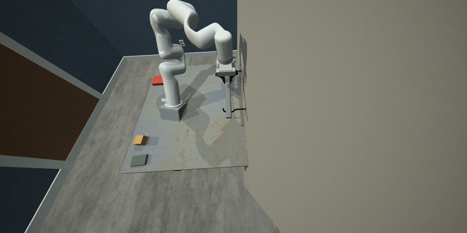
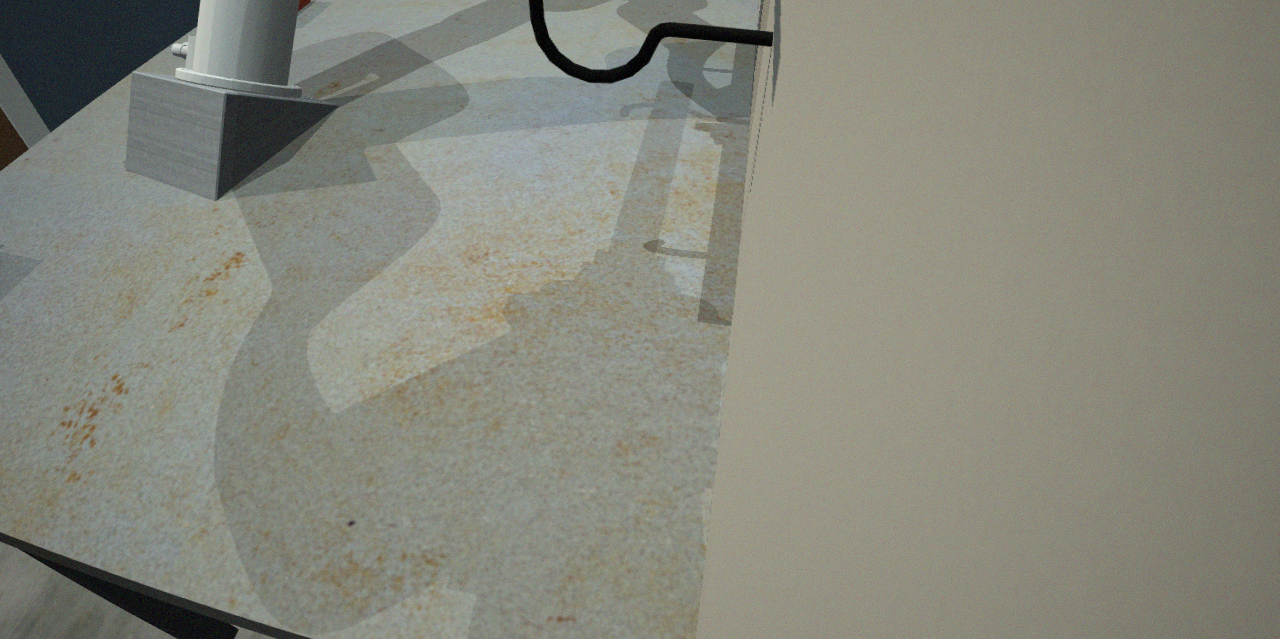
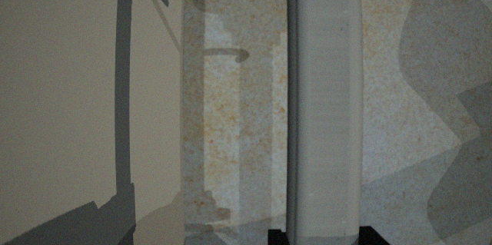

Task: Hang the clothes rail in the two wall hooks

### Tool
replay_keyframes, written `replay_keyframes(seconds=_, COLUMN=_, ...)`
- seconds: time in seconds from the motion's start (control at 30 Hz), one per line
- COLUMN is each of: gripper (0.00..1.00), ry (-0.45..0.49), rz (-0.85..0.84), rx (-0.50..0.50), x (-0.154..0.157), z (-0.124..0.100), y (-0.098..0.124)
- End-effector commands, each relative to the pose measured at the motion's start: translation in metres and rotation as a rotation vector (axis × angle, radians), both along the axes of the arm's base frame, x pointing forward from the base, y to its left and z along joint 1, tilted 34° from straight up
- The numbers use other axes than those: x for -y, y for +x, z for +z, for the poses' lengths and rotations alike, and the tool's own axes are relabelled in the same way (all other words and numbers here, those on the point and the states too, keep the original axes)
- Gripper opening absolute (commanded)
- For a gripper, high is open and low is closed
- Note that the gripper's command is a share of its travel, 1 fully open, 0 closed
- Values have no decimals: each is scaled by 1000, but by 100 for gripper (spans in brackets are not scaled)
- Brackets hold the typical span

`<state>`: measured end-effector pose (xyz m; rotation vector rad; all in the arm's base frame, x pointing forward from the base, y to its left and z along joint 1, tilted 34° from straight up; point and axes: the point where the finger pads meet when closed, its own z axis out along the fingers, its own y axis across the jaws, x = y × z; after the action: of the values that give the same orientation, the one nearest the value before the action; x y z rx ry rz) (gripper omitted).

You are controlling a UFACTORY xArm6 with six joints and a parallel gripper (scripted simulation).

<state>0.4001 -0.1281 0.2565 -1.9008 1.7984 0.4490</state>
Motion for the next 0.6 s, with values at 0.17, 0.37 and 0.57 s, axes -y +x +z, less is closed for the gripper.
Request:
replay_keyframes(seconds=0.17, gripper=0, ry=-2, rz=-1, rx=4, x=-9, z=-13, y=2)
replay_keyframes(seconds=0.37, gripper=0, ry=-2, rz=-1, rx=4, x=-12, z=-19, y=3)
replay_keyframes(seconds=0.57, gripper=0, ry=-2, rz=-1, rx=4, x=-18, z=-27, y=4)
